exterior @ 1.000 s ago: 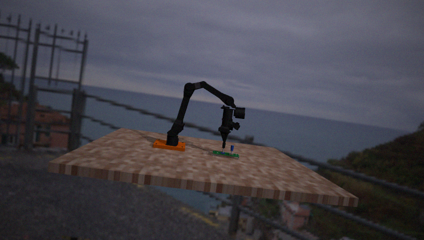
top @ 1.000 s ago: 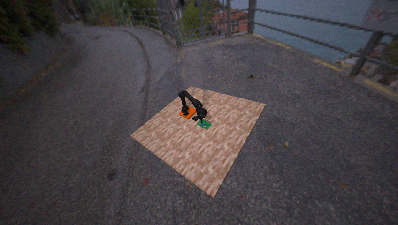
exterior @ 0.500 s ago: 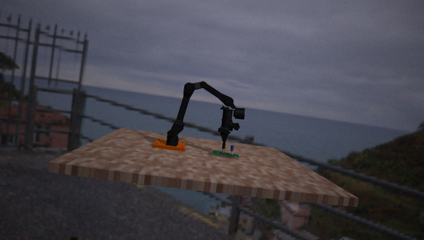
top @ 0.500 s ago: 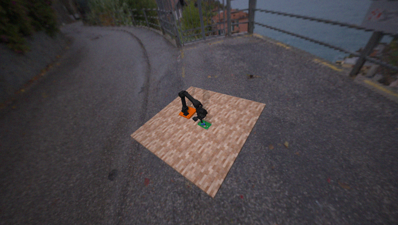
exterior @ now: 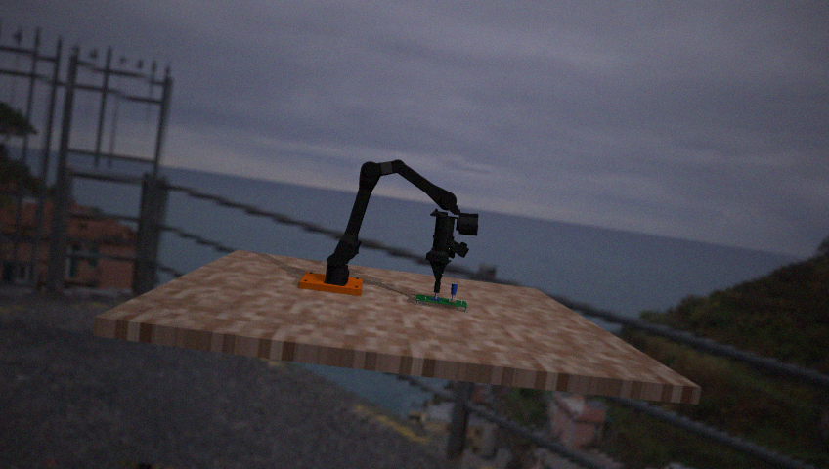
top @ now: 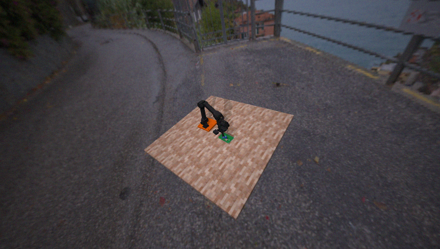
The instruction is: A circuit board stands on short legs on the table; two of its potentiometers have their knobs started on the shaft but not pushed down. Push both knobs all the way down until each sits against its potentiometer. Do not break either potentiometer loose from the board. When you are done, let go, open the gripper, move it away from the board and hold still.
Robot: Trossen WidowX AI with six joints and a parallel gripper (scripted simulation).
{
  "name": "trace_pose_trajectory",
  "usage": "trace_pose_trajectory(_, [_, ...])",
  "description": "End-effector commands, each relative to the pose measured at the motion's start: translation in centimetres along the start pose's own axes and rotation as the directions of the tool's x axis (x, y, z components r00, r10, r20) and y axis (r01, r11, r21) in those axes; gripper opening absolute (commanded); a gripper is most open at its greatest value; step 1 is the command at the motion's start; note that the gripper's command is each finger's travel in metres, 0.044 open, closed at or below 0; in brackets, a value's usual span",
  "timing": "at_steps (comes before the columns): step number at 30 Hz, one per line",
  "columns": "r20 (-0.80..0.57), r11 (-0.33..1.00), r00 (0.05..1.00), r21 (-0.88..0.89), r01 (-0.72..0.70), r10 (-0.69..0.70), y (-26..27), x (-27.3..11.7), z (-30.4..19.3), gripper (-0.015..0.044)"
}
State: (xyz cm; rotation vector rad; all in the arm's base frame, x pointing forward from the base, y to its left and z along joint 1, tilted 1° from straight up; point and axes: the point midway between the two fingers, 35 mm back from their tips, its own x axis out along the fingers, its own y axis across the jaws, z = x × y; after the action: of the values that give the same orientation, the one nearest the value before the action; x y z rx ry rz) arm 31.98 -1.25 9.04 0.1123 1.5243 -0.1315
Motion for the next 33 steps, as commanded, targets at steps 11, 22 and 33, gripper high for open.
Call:
trace_pose_trajectory(11, [-0.017, 1.0, 1.0, 0.003, -0.002, 0.002, 0.08, 1.62, 0.13, 0.0])
trace_pose_trajectory(22, [-0.017, 1.0, 1.0, 0.003, -0.002, 0.002, 0.08, 1.87, 0.13, 0.0])
trace_pose_trajectory(33, [-0.017, 1.0, 1.0, 0.003, -0.002, 0.002, 0.08, 1.95, 0.13, 0.0])
